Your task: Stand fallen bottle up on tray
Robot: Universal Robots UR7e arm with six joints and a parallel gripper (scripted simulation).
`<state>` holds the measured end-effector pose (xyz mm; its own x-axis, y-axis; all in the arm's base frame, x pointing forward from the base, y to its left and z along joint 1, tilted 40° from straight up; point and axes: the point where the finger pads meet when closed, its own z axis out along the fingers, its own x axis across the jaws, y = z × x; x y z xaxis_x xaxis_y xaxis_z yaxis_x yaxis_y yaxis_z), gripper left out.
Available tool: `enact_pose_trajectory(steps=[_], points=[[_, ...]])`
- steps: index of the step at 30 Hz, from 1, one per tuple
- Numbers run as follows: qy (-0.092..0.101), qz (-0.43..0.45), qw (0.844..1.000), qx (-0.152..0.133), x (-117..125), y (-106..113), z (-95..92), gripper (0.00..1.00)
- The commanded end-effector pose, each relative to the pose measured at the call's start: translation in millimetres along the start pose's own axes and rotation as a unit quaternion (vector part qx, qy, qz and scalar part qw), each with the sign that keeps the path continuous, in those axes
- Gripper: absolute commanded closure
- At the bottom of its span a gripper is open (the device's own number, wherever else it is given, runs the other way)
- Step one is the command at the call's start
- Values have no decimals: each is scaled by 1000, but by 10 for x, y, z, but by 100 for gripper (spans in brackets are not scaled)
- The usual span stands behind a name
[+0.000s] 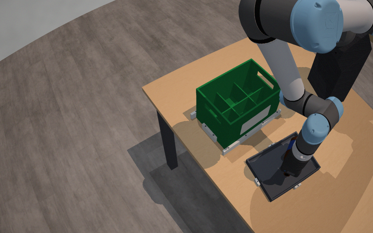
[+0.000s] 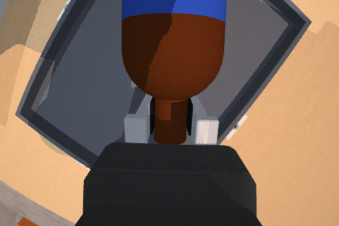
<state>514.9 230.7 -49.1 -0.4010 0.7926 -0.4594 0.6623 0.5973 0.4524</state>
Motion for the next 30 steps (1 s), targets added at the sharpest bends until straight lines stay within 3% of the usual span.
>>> enact_pose_trajectory(steps=[1,30], points=[[0,-1,1000,1,11,-10,-74,100],[0,-1,1000,1,11,-11,-434,100]])
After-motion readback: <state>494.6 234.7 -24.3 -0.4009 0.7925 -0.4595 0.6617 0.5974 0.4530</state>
